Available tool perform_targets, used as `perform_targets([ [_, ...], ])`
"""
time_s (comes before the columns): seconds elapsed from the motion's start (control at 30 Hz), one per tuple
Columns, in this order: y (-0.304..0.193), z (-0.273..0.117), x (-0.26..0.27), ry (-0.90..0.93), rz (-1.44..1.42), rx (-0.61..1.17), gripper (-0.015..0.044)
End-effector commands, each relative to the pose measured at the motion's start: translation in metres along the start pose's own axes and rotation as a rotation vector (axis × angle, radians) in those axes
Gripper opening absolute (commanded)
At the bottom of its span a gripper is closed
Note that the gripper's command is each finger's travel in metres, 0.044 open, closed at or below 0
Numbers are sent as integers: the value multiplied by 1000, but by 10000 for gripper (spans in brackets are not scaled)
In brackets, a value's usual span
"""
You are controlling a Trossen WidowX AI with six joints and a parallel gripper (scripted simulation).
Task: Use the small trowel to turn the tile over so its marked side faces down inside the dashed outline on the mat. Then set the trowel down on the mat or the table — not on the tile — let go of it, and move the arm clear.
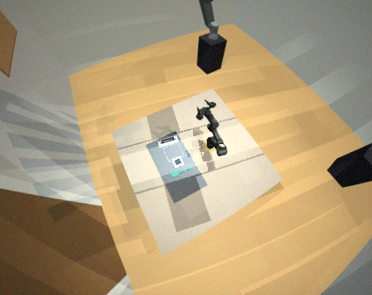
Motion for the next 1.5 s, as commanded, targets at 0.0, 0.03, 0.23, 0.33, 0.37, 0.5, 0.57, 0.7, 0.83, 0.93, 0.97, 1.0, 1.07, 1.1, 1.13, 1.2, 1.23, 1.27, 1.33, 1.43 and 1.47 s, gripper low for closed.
perform_targets([
  [0.0, 0, 0, 0, 0, 0, 0, 374],
  [0.03, 0, 0, 0, 0, 0, 0, 348],
  [0.23, 0, 0, 0, 0, 0, 0, 190],
  [0.33, 0, 0, 0, 0, 0, 0, 111],
  [0.37, 0, 0, 0, 0, 0, 0, 100],
  [0.5, 0, 0, 0, 0, 0, 0, 100],
  [0.57, 0, 0, 0, 0, 0, 0, 100],
  [0.7, 0, 0, 0, 0, 0, 0, 74],
  [0.83, 0, 0, 0, 0, 0, 0, 0],
  [0.93, 0, 0, 0, 0, 0, 0, 0],
  [0.97, 0, 0, 0, 0, 0, 0, 0],
  [1.0, 0, 0, 0, 0, 0, 0, 0],
  [1.07, 0, 0, 0, 0, 0, 0, 0],
  [1.1, 0, 0, 0, 0, 0, 0, 0],
  [1.13, 0, 0, 0, 0, 0, 0, 0],
  [1.2, 0, 0, 0, 0, 0, 0, 0],
  [1.23, 0, 0, 0, 0, 0, 0, 0],
  [1.27, 0, 0, 0, 0, 0, 0, 0],
  [1.33, 0, 0, 0, 0, 0, 0, 53],
  [1.43, 0, 0, 0, 0, 0, 0, 100],
  [1.47, 0, 0, 0, 0, 0, 0, 100],
])
Point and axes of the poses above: the point midway between the two fingers, 35 mm back from their tips, its own z axis out along the fingers, its own x axis across the jaws, y = z × x, the point moved 3 cm from there along -z, back along the fingers, and after that the axes turned 14 degrees about -z, right-handed, at the moved point
